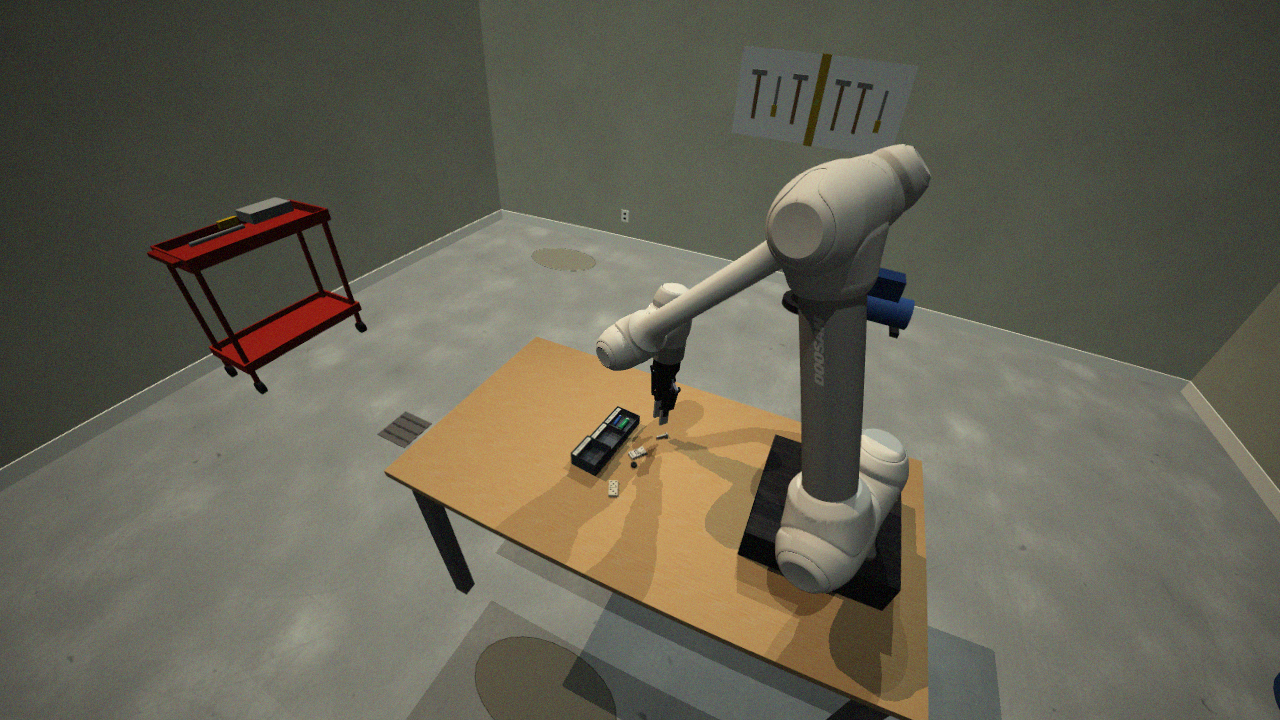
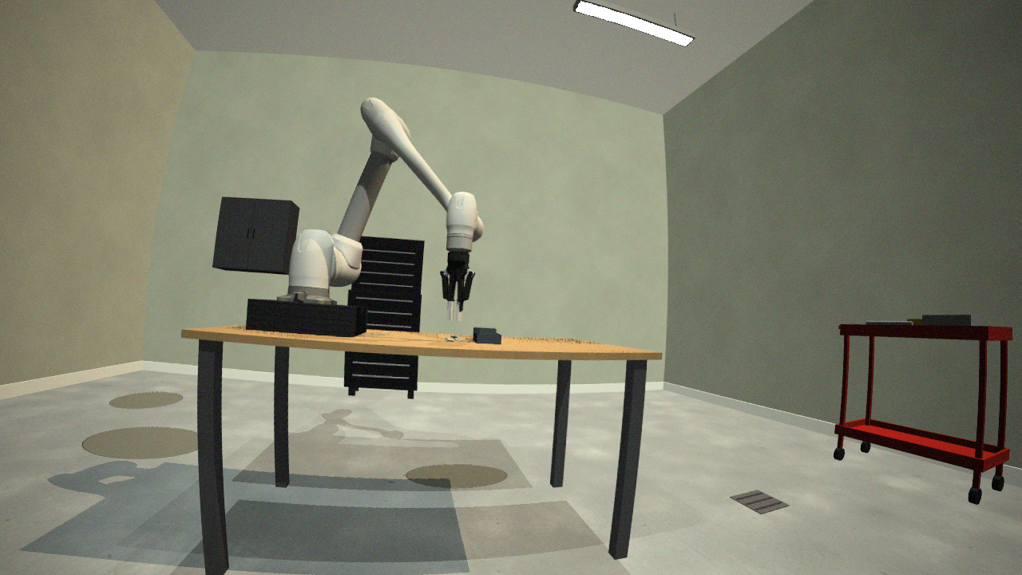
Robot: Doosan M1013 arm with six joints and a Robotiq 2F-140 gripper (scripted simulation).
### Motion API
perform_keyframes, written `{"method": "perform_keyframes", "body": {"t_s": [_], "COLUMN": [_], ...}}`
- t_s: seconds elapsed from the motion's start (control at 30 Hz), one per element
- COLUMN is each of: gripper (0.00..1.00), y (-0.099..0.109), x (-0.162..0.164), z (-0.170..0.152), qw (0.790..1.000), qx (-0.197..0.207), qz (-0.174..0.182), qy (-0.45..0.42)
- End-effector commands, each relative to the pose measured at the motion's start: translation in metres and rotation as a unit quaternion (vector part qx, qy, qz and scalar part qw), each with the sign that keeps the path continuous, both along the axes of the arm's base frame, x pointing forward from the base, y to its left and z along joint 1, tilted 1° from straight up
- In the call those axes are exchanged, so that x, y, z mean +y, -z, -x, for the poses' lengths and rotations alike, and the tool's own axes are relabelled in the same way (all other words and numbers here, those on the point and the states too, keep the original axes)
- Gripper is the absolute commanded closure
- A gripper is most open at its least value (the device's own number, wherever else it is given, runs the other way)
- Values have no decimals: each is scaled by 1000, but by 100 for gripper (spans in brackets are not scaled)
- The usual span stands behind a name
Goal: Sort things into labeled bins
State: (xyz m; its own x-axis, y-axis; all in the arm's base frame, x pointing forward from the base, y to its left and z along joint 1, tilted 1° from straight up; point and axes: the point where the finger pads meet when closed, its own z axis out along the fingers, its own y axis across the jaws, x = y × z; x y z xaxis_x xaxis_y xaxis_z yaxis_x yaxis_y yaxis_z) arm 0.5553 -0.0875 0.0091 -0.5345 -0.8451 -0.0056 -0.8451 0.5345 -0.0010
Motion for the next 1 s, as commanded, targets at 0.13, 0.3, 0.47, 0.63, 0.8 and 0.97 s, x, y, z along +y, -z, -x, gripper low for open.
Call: {"method": "perform_keyframes", "body": {"t_s": [0.13, 0.3, 0.47, 0.63, 0.8, 0.97], "gripper": [82, 82, 82, 82, 82, 82], "y": [-1, -1, -1, -1, -1, -1], "x": [-4, -4, -4, -3, -3, -3], "z": [17, 15, 14, 13, 12, 12], "qw": [996, 996, 996, 996, 996, 996], "qx": [-2, -2, -2, -2, -2, -2], "qz": [8, 8, 8, 8, 8, 8], "qy": [87, 87, 87, 87, 87, 87]}}
